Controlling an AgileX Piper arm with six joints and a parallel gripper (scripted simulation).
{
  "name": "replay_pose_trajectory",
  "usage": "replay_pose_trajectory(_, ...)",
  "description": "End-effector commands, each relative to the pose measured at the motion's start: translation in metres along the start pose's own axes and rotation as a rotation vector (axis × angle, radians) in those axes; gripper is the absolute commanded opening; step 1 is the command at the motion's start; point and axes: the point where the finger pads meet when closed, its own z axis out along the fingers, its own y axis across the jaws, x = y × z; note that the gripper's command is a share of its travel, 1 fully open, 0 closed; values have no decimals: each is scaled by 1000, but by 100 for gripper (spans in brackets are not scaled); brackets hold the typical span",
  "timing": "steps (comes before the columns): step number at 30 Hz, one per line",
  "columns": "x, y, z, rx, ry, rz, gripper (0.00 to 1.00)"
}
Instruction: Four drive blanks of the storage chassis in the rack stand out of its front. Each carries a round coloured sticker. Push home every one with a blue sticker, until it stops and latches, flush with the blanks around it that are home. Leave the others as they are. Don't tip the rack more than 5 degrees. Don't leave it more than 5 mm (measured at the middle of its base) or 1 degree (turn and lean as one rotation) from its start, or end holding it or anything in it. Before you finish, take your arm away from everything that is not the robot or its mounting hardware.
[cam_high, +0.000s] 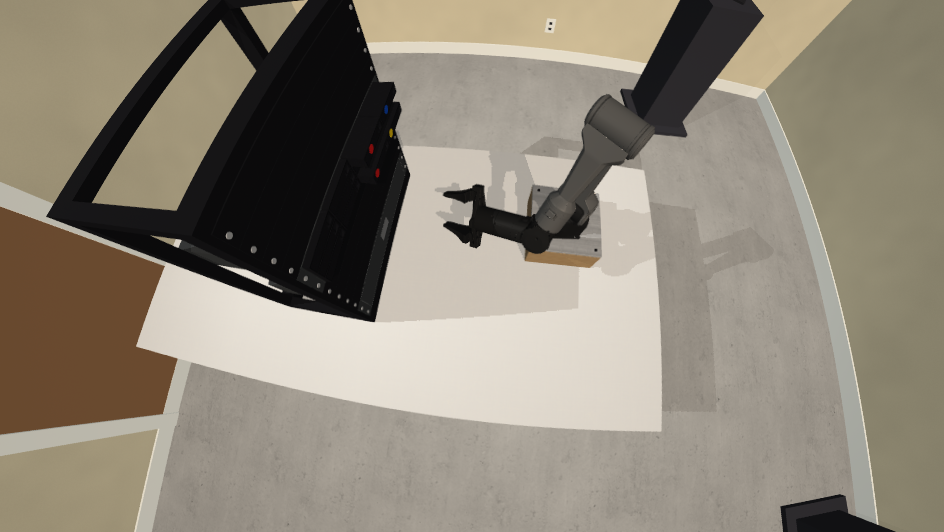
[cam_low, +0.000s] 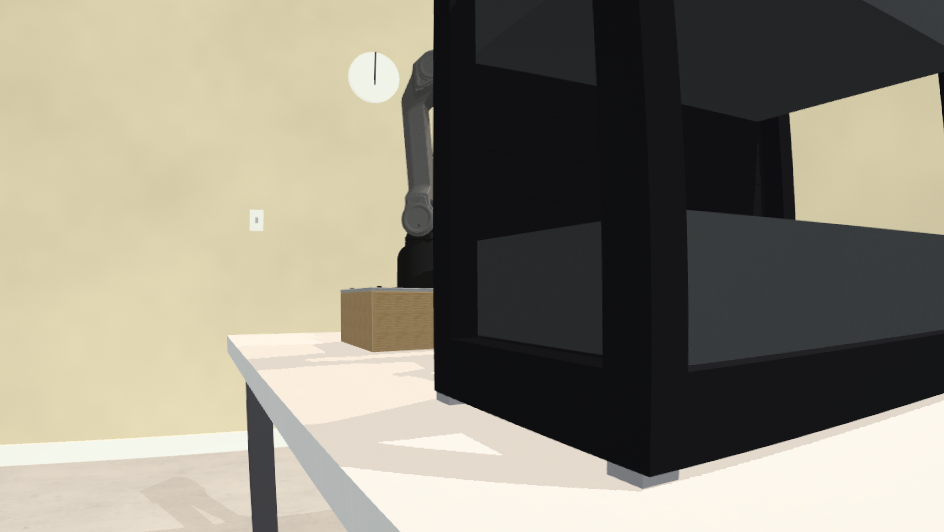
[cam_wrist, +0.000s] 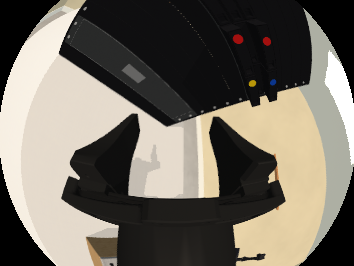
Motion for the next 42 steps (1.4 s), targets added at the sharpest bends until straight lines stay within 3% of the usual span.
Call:
replay_pose_trajectory(1,0,0,0,0,-1,1,100)
replay_pose_trajectory(42,-3,2,1,-15,-8,21,100)
